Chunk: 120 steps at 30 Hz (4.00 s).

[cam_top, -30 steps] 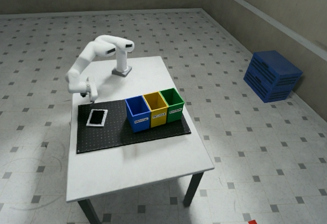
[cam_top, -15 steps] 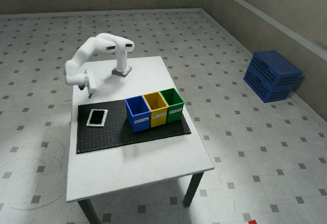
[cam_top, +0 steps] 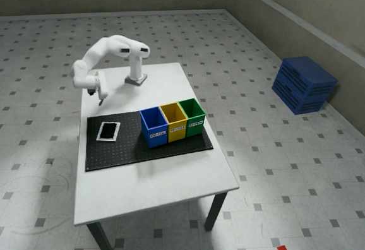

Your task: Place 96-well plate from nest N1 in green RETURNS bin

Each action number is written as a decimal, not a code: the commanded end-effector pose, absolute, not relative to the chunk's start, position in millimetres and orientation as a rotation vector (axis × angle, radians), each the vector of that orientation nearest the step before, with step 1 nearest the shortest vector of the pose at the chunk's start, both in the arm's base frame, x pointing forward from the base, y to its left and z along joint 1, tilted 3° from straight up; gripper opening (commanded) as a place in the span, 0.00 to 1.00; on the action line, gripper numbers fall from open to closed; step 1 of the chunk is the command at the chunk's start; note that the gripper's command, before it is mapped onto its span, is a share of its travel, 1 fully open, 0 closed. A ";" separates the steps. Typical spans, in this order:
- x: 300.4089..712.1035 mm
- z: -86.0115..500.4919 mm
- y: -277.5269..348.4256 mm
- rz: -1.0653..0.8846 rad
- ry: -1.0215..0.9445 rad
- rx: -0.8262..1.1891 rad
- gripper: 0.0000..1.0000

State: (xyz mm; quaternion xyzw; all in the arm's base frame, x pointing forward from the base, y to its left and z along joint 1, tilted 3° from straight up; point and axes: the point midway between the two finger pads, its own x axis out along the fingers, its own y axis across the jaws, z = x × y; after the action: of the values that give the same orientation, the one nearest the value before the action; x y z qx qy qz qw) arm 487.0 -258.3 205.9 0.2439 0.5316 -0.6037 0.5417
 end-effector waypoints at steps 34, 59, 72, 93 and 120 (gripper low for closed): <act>559.9 220.0 -183.1 -1.091 0.611 0.458 0.37; 568.0 255.4 -106.8 -0.585 0.249 0.255 0.37; 559.4 268.1 -64.5 -0.332 0.125 0.165 0.37; 533.2 279.1 0.6 -0.015 -0.002 0.062 0.37; 533.8 271.4 -13.3 -0.177 -0.024 0.043 0.37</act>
State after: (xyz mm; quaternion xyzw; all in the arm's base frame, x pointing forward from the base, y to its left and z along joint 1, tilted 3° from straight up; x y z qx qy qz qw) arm 527.6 -0.3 272.9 0.0228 -0.0105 -0.0390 0.9989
